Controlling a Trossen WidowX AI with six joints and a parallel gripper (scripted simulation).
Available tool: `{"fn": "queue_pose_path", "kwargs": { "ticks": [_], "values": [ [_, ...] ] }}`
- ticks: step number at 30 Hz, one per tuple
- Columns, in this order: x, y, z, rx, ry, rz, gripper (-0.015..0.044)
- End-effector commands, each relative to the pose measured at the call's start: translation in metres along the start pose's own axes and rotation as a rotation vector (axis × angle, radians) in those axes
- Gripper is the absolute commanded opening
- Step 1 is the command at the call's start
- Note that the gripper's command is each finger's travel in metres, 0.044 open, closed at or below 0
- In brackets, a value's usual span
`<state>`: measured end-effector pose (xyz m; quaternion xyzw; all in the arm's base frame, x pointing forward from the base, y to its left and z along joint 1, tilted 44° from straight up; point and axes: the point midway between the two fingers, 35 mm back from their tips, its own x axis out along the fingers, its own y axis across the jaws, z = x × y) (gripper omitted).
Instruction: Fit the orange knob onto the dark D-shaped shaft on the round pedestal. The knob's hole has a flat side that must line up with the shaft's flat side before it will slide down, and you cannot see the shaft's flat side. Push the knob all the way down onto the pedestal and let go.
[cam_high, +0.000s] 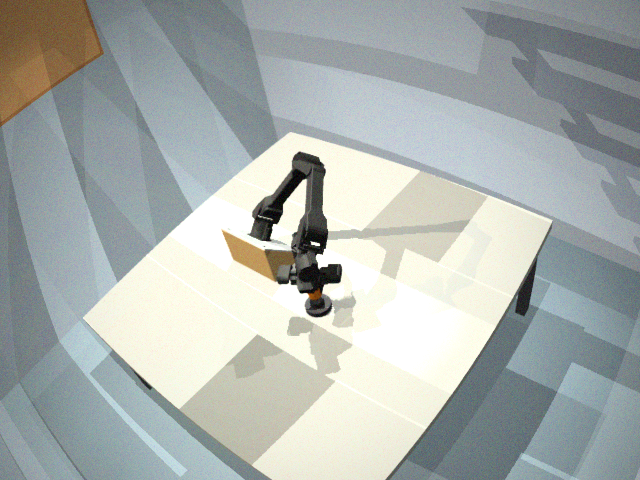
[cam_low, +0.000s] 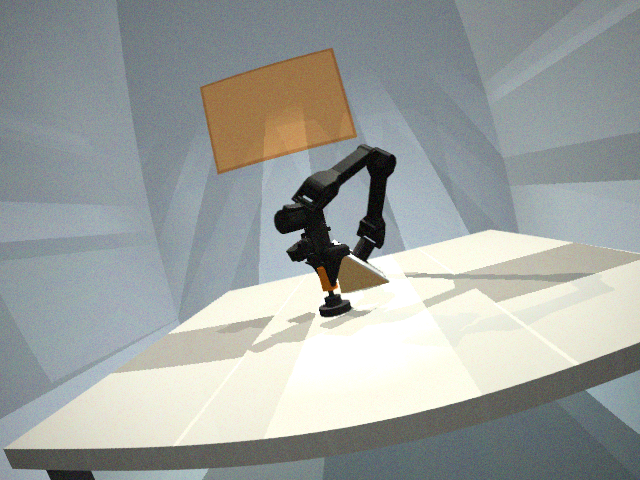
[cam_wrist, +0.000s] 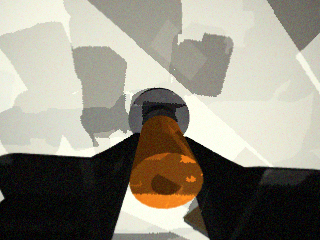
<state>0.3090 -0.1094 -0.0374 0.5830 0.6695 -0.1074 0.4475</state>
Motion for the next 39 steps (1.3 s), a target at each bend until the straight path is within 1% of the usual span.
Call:
{"fn": "queue_pose_path", "kwargs": {
  "ticks": [1,21,24,28,39],
  "values": [
    [0.0012,-0.0009,-0.0008,0.007,-0.001,0.0,0.0],
    [-0.0026,0.0007,0.0012,0.007,-0.001,0.0,0.0],
    [-0.003,0.0009,0.0014,0.06,-0.001,0.0,0.0],
    [-0.0031,0.0014,0.0023,0.206,-0.001,0.0,0.0],
    [0.0003,0.0001,0.0005,0.216,-0.001,0.0,0.0]
  ]
}}
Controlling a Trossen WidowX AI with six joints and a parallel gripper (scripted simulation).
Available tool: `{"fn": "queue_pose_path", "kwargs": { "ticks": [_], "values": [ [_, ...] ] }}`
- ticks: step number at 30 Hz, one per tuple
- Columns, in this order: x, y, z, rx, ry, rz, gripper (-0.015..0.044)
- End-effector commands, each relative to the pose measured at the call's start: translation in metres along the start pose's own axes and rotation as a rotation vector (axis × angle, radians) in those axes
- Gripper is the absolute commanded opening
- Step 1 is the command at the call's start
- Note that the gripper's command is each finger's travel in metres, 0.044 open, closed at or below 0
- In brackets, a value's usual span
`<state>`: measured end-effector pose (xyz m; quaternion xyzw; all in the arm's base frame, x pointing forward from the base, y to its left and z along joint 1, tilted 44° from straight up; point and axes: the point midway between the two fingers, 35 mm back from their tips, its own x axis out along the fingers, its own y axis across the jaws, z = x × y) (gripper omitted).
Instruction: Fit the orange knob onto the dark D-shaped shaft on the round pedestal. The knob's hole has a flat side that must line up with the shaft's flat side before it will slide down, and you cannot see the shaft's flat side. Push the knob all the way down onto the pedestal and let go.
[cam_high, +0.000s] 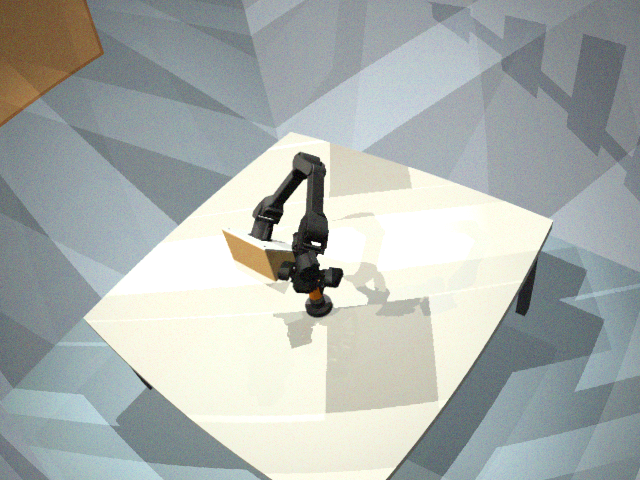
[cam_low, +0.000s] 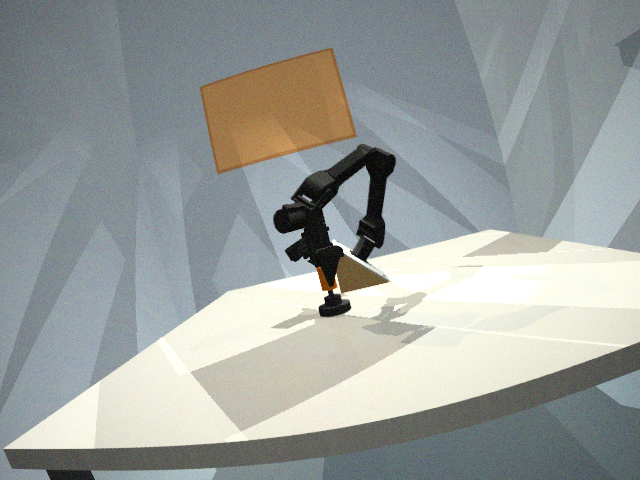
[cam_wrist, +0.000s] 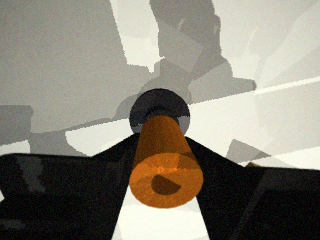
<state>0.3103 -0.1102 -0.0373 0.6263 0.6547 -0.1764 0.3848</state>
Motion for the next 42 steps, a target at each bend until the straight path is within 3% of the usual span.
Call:
{"fn": "queue_pose_path", "kwargs": {
  "ticks": [1,26,33,42],
  "values": [
    [0.0009,-0.0013,-0.0007,0.008,0.0,0.0,0.0],
    [-0.002,-0.0001,0.0002,0.008,-0.001,0.0,0.0],
    [-0.0025,0.0008,0.0011,0.207,-0.001,0.0,0.0],
    [0.0003,-0.0002,0.0,0.218,-0.001,0.0,0.0]
  ]
}}
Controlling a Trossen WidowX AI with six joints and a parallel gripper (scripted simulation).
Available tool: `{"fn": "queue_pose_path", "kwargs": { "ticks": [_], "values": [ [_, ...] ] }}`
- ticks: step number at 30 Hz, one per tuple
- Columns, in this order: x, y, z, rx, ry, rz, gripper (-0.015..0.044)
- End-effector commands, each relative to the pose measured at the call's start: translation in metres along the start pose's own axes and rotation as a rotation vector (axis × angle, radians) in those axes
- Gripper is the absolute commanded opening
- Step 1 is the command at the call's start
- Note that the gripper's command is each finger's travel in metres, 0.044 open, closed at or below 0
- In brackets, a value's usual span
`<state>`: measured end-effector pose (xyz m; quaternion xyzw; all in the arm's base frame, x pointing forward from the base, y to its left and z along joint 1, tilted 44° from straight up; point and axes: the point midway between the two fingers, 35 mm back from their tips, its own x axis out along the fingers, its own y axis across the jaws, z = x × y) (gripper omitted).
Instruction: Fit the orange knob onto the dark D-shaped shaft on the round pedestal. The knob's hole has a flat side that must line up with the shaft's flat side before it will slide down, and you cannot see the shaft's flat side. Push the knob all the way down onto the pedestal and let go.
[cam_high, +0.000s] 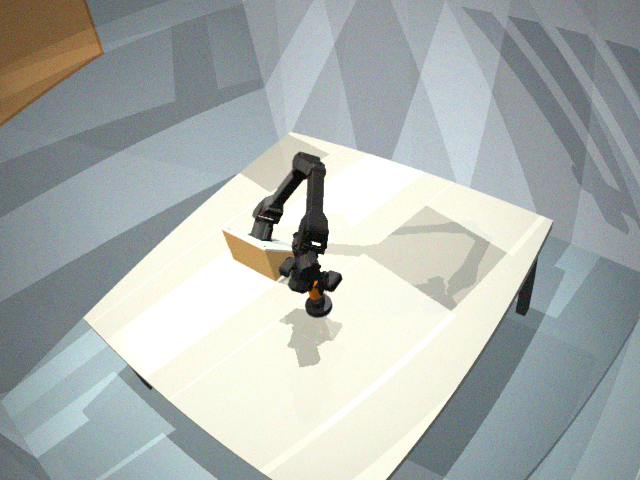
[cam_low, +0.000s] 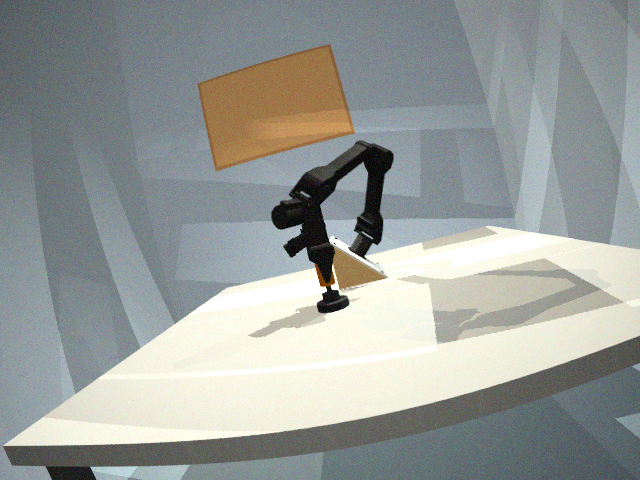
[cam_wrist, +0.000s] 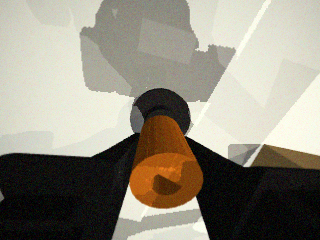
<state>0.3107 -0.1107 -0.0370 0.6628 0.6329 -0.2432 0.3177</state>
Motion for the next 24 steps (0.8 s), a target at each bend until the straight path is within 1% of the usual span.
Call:
{"fn": "queue_pose_path", "kwargs": {
  "ticks": [1,24],
  "values": [
    [0.0011,-0.0008,-0.0002,0.01,-0.001,0.0,0.0],
    [0.0009,-0.0014,-0.0002,0.01,-0.001,0.0,0.0]
  ]
}}
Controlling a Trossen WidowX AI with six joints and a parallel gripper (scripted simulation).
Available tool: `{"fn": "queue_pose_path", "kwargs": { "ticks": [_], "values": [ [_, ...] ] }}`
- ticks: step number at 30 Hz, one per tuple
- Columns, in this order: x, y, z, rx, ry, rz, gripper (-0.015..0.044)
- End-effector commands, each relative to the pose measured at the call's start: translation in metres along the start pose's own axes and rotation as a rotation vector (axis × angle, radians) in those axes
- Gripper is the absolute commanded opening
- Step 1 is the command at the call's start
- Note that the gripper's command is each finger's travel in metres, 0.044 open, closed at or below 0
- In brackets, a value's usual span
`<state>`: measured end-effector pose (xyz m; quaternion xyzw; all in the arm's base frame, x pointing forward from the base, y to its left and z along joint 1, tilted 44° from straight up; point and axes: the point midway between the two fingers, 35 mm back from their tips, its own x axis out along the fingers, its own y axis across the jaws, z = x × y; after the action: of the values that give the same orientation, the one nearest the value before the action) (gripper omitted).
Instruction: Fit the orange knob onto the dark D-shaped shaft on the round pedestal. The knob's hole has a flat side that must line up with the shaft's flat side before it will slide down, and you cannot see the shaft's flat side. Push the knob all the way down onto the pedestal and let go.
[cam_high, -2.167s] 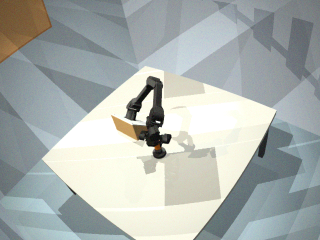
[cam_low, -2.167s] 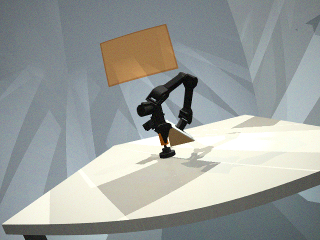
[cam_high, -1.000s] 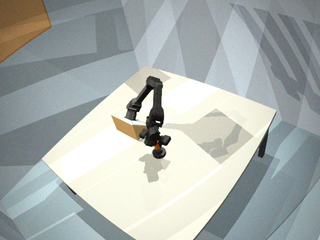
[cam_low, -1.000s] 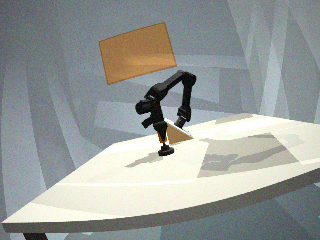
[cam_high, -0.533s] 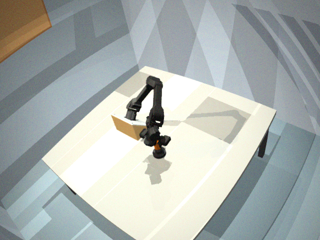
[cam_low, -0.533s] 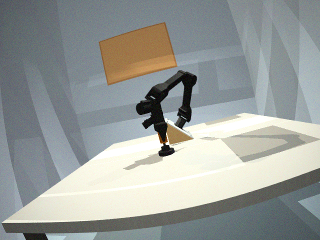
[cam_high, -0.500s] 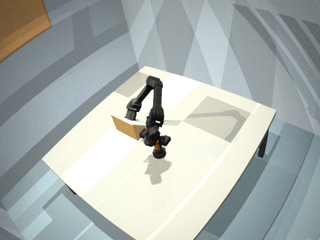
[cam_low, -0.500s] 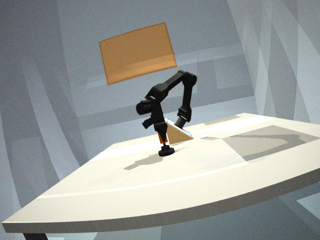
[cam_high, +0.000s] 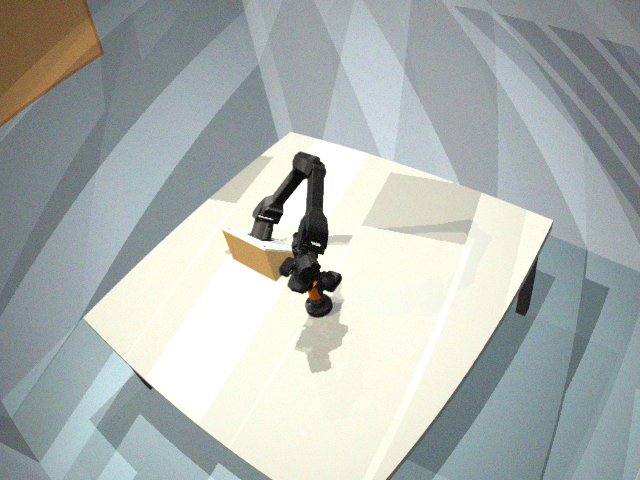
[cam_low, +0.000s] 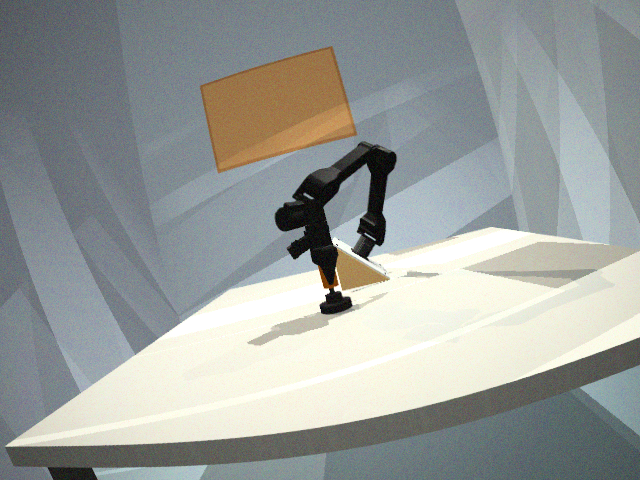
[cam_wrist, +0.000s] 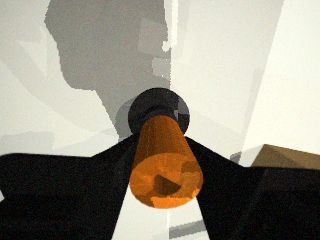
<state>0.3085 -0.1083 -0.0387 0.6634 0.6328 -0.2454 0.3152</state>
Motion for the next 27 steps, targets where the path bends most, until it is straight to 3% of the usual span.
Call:
{"fn": "queue_pose_path", "kwargs": {
  "ticks": [1,12,27],
  "values": [
    [-0.0025,0.0011,0.0007,0.004,-0.001,0.002,0.0],
    [-0.0044,0.003,0.0016,0.213,-0.001,0.002,0.0],
    [-0.0005,-0.0001,-0.0003,0.213,-0.001,0.002,0.0]
  ]
}}
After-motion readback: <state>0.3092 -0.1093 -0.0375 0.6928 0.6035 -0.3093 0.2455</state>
